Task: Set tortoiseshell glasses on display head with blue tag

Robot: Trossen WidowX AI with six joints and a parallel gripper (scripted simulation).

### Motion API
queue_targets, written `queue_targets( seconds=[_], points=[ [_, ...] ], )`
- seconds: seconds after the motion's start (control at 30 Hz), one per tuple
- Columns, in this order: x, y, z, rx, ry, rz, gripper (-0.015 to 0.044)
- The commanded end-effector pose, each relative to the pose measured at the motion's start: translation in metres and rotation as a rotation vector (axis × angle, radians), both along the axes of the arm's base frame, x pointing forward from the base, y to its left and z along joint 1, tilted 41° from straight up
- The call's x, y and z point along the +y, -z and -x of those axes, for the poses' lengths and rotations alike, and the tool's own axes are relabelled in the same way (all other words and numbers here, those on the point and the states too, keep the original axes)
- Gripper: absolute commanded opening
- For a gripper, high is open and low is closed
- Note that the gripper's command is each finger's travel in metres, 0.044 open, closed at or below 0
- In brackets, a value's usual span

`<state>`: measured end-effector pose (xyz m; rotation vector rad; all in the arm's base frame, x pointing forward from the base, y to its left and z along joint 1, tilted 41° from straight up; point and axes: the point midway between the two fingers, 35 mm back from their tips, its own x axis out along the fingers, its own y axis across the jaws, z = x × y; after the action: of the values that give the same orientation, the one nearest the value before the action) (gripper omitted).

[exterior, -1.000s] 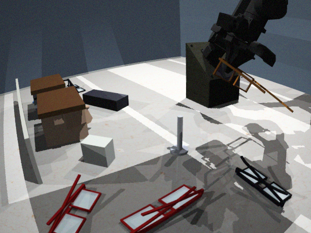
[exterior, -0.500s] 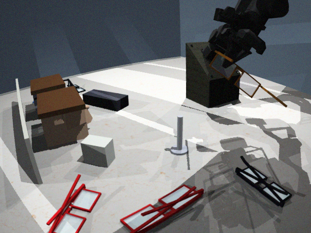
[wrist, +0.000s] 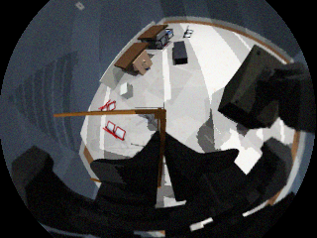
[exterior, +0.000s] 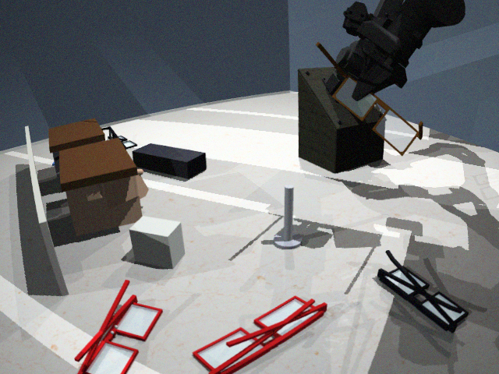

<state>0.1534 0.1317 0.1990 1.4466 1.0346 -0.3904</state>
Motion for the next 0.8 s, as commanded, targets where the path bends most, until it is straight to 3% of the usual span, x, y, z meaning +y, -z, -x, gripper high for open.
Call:
queue_targets(
  seconds=[0.0, 0.77],
  points=[
    [-0.005, -0.001, 0.001, 0.024, 0.117, -0.077, 0.0000],
    [-0.023, -0.003, 0.003, 0.176, 0.697, -0.502, 0.0000]
  ],
)
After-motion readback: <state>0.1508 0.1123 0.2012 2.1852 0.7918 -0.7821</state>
